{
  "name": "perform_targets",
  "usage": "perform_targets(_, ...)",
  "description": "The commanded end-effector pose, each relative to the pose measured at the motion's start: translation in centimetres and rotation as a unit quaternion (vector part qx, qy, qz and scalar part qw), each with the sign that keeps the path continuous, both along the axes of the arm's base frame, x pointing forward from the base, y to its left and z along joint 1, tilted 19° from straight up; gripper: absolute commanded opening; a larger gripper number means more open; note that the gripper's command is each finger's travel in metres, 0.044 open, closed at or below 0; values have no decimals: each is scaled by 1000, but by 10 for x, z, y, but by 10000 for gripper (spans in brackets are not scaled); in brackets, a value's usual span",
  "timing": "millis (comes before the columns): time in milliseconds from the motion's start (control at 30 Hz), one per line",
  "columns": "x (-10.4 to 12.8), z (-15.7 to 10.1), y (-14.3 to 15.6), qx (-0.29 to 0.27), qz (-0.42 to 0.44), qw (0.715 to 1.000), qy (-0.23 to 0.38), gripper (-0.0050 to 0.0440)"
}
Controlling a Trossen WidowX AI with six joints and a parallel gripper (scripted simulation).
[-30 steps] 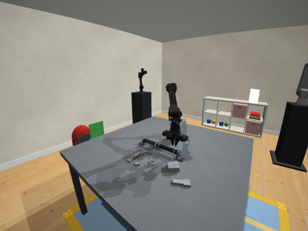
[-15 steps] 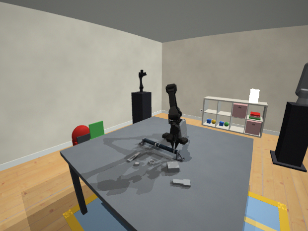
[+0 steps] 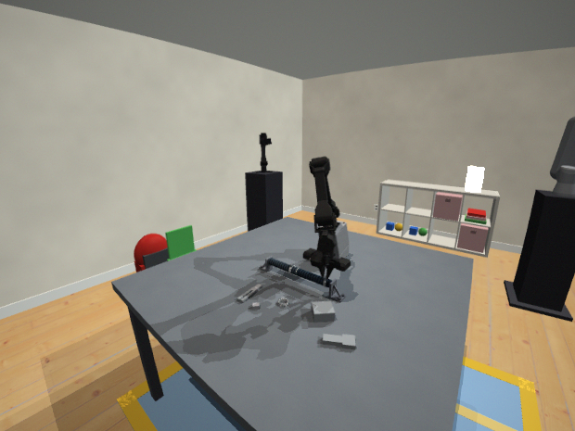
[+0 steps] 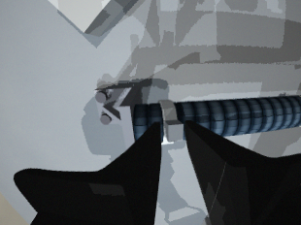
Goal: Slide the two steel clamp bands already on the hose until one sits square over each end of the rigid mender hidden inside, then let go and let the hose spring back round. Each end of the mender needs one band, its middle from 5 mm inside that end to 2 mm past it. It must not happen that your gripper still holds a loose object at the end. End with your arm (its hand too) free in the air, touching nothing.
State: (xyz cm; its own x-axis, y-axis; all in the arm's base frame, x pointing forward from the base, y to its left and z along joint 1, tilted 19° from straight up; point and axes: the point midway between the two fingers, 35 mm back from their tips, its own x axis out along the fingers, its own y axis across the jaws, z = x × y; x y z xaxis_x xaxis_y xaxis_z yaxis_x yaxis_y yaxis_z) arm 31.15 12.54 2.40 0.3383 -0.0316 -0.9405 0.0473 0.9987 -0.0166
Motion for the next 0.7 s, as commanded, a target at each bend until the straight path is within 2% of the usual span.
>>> perform_targets(0, 0, 0, 0, 0, 0, 1000, 0, 63)
perform_targets(367, 0, 0, 0, 0, 0, 1000, 0, 0)
perform_targets(667, 0, 0, -9, 0, 0, 1000, 0, 0)
